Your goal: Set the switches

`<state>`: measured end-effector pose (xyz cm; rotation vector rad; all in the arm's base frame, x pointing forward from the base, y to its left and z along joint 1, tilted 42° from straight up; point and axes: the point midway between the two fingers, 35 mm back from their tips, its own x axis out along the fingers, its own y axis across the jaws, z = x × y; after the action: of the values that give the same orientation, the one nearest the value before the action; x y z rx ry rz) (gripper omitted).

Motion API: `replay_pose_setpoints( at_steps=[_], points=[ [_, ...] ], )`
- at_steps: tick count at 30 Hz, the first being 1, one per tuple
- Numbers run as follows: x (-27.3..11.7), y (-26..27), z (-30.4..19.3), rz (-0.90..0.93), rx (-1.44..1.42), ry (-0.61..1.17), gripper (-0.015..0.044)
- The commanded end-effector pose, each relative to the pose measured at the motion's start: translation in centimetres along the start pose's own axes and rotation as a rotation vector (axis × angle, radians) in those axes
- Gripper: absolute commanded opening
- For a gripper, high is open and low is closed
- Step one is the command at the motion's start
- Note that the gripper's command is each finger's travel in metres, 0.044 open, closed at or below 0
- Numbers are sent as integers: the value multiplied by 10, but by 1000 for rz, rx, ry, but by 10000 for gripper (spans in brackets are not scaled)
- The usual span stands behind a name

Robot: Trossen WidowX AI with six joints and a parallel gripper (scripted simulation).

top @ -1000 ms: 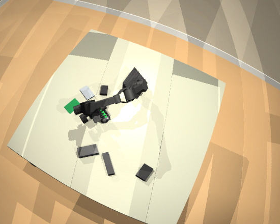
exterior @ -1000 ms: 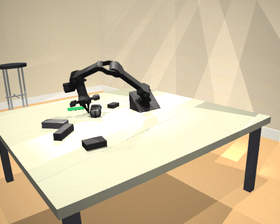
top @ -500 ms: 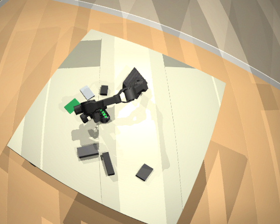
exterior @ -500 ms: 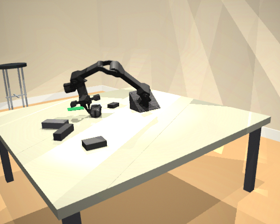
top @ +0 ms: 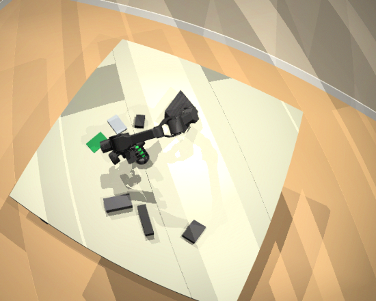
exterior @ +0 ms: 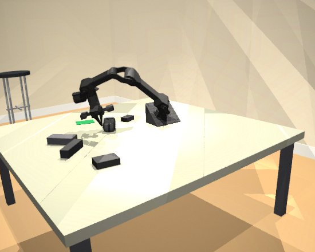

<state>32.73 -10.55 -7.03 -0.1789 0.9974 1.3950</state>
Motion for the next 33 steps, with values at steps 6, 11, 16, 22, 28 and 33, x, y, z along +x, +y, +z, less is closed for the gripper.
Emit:
replay_pose_setpoints(
  at_steps=[6, 11, 16, 22, 28, 33],
  points=[
    [-41, -2, -2, -12, 1, 1, 0],
    [-40, 1, -2, -48, 0, 1, 0],
    [-39, 7, -2, -111, -2, 0, 0],
    [-39, 8, -2, -119, -2, 0, 0],
    [-37, 11, -2, -178, -5, 2, 0],
    [-37, 15, -2, -219, -5, 0, 0]
  ],
)
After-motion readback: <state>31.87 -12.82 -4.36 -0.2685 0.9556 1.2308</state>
